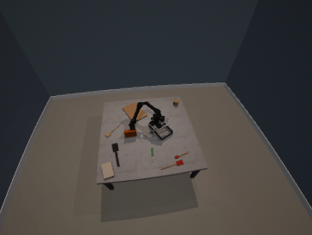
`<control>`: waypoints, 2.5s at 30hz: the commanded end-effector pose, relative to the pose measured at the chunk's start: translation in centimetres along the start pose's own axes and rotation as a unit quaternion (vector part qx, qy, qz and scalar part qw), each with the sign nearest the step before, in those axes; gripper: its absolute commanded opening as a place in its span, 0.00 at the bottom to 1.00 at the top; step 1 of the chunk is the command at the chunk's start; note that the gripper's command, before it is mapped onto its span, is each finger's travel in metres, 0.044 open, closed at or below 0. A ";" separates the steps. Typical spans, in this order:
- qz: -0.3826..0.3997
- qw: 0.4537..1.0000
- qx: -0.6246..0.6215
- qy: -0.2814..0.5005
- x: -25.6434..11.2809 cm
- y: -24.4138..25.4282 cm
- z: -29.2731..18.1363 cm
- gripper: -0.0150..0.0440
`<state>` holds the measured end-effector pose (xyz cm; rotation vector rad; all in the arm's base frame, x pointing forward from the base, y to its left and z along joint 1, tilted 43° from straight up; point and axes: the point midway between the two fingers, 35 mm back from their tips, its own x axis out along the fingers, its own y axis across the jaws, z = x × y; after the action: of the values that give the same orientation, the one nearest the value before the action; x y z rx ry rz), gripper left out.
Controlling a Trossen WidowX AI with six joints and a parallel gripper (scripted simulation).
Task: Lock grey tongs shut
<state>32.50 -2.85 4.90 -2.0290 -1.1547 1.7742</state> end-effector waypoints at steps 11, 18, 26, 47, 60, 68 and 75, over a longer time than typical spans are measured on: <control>0.000 1.000 0.002 0.004 0.0 1.1 -0.2 0.00; 0.000 1.000 0.002 0.004 -0.1 2.3 -0.3 0.00; 0.001 1.000 0.002 0.004 -0.1 3.5 -0.3 0.00; 0.002 1.000 0.001 0.004 -0.1 7.0 -0.2 0.00; 0.002 1.000 0.001 0.004 0.0 8.3 0.0 0.00; 0.000 1.000 0.003 0.006 0.1 8.2 -0.1 0.00; 0.000 1.000 0.003 0.006 0.1 8.2 -0.1 0.00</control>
<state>35.93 -8.24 -0.17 -2.0322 -1.1454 1.7611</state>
